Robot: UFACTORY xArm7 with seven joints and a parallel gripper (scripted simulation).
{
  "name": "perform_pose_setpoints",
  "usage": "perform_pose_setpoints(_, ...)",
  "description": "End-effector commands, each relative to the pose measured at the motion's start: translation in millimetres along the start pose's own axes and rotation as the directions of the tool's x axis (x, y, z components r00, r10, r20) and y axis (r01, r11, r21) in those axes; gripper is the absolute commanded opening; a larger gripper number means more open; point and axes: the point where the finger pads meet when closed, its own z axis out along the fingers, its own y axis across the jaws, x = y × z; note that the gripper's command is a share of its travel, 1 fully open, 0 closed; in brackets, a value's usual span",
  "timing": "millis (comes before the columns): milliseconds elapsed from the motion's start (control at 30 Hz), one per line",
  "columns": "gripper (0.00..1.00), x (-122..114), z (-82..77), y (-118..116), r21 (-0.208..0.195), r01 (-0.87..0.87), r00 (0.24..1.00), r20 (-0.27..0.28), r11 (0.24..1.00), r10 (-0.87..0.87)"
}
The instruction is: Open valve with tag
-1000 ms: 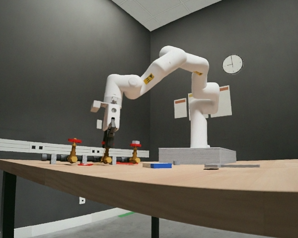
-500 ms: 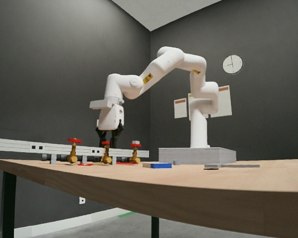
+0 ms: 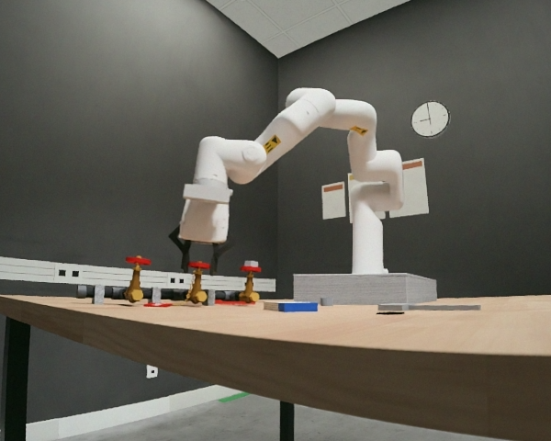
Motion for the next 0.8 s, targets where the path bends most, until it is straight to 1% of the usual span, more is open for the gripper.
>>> perform_pose_setpoints(0, 0.0, 0.9, -2.2, 1.6, -0.012, 0.274, 0.961, -0.031, 0.962, -0.274)
perform_pose_setpoints(100, 0.0, 0.9, -2.3, 1.6, -0.017, 0.403, 0.914, -0.035, 0.915, -0.403)
perform_pose_setpoints(233, 0.0, 0.9, -2.2, 1.6, -0.027, 0.561, 0.826, -0.046, 0.828, -0.561)
perform_pose_setpoints(300, 0.0, 0.9, -2.2, 1.6, -0.027, 0.561, 0.826, -0.046, 0.828, -0.561)
perform_pose_setpoints(400, 0.0, 0.9, -2.2, 1.6, -0.029, 0.588, 0.807, -0.048, 0.809, -0.588)
perform_pose_setpoints(567, 0.0, 0.9, -2.3, 1.6, -0.029, 0.593, 0.803, -0.048, 0.805, -0.593)
perform_pose_setpoints(600, 1.0, 0.9, -2.3, 1.6, -0.029, 0.593, 0.803, -0.048, 0.805, -0.593)
perform_pose_setpoints(767, 1.0, 0.9, -2.3, 1.6, -0.029, 0.593, 0.803, -0.048, 0.805, -0.593)
